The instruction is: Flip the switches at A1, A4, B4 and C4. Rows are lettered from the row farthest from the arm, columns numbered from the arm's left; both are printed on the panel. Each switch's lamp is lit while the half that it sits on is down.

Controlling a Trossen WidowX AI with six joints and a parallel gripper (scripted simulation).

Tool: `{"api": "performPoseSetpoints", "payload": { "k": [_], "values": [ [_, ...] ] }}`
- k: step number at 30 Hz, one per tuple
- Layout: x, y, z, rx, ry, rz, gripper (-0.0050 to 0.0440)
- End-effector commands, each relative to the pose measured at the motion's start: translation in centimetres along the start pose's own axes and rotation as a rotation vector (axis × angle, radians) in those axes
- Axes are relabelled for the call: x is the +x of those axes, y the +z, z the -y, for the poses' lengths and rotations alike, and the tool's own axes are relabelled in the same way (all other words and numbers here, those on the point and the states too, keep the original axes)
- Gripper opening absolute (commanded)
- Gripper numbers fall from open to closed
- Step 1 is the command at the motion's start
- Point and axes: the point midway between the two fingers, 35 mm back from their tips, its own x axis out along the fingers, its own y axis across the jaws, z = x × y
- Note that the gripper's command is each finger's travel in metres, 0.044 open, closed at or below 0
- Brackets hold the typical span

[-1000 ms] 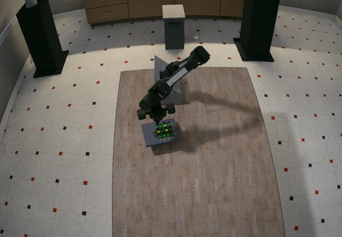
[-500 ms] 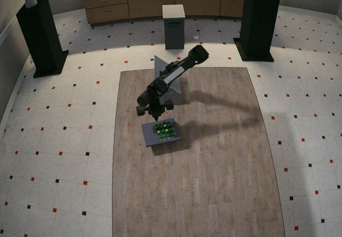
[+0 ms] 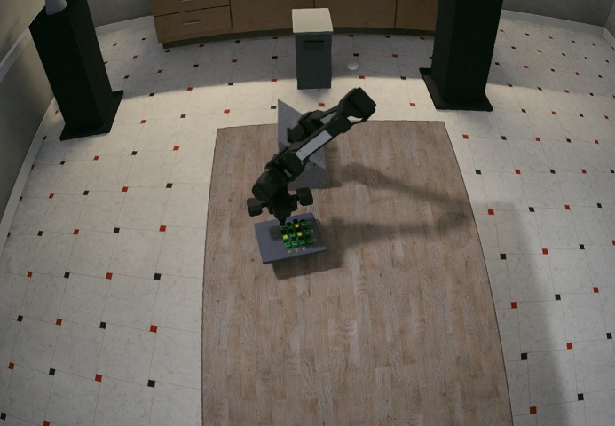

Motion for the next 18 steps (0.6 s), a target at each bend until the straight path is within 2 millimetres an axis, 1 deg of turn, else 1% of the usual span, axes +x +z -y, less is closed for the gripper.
{"api": "performPoseSetpoints", "payload": {
  "k": [1, 7, 14, 18],
  "values": [
    [0.6, -0.1, -0.1, 0.003, 0.001, 0.004, -0.0050],
    [1.0, -0.1, -0.1, 0.003, -0.001, 0.003, -0.0050],
    [2.1, -0.1, 0.0, 0.003, -0.002, 0.003, -0.0050],
    [2.2, -0.1, 0.0, 0.003, -0.002, 0.003, -0.0050]
  ]
}}
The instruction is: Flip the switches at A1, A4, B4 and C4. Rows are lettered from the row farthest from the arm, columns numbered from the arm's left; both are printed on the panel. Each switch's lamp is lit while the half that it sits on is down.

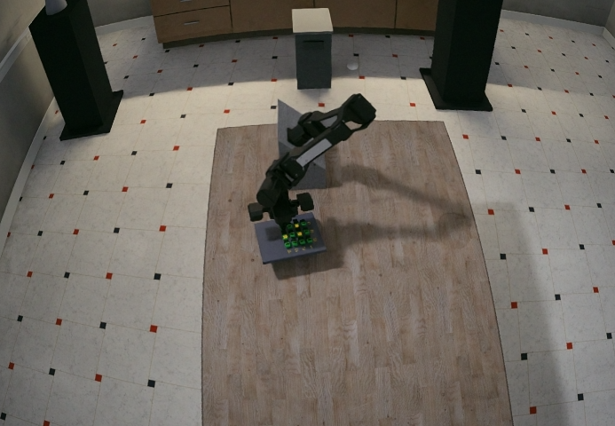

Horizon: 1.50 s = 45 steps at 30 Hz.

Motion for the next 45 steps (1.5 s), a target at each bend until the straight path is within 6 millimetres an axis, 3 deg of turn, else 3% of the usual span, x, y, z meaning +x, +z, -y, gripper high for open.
{"api": "performPoseSetpoints", "payload": {
  "k": [1, 45],
  "values": [
    [0.22, 0.02, -0.02, 0.002, -0.001, 0.005, -0.0050],
    [0.50, 0.19, 0.01, -0.003, -0.003, 0.008, -0.0050]
  ]
}}
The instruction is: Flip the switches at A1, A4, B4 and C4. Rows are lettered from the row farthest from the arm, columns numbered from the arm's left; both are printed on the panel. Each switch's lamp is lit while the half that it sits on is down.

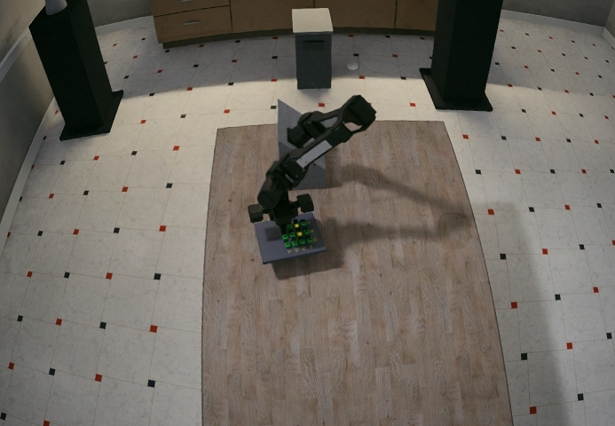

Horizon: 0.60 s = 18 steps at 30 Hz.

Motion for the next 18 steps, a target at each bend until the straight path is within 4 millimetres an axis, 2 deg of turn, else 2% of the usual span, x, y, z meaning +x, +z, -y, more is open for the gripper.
{"api": "performPoseSetpoints", "payload": {
  "k": [1, 15, 18],
  "values": [
    [0.1, 0.1, 0.0, -0.004, -0.001, 0.002, -0.0050],
    [0.2, 0.1, 0.0, -0.002, -0.001, 0.002, -0.0050],
    [-1.2, 1.0, 0.4, -0.024, -0.018, 0.012, -0.0050]
  ]
}}
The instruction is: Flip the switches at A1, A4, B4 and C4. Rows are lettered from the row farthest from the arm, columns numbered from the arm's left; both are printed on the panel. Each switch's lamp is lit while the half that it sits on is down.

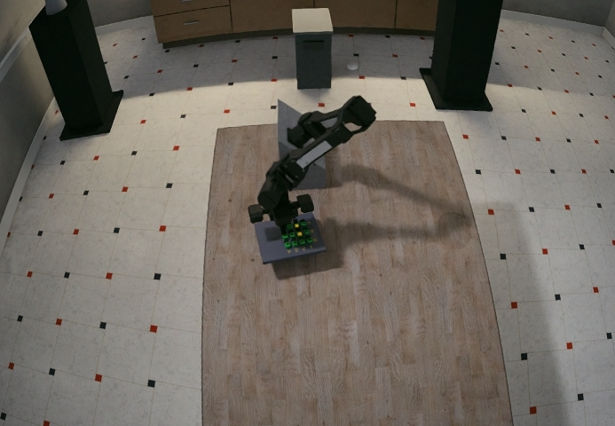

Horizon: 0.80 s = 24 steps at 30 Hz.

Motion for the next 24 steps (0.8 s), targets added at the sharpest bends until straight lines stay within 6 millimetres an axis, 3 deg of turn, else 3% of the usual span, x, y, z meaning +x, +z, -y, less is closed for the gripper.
{"api": "performPoseSetpoints", "payload": {
  "k": [1, 2, 7, 15, 19, 20, 24],
  "values": [
    [-2.3, 1.2, 0.5, -0.025, -0.023, 0.013, -0.0050],
    [-3.4, 2.1, 1.1, -0.074, -0.046, 0.042, -0.0050],
    [-4.7, 2.2, 1.1, -0.080, -0.051, 0.040, -0.0050],
    [-6.6, 1.2, 0.3, -0.031, -0.023, -0.002, -0.0050],
    [-6.8, 0.9, 0.2, -0.025, -0.018, -0.006, -0.0050],
    [-6.5, -0.2, 0.1, -0.009, -0.010, -0.017, -0.0050],
    [-6.4, -1.1, 0.0, -0.004, -0.006, -0.021, -0.0050]
  ]
}}
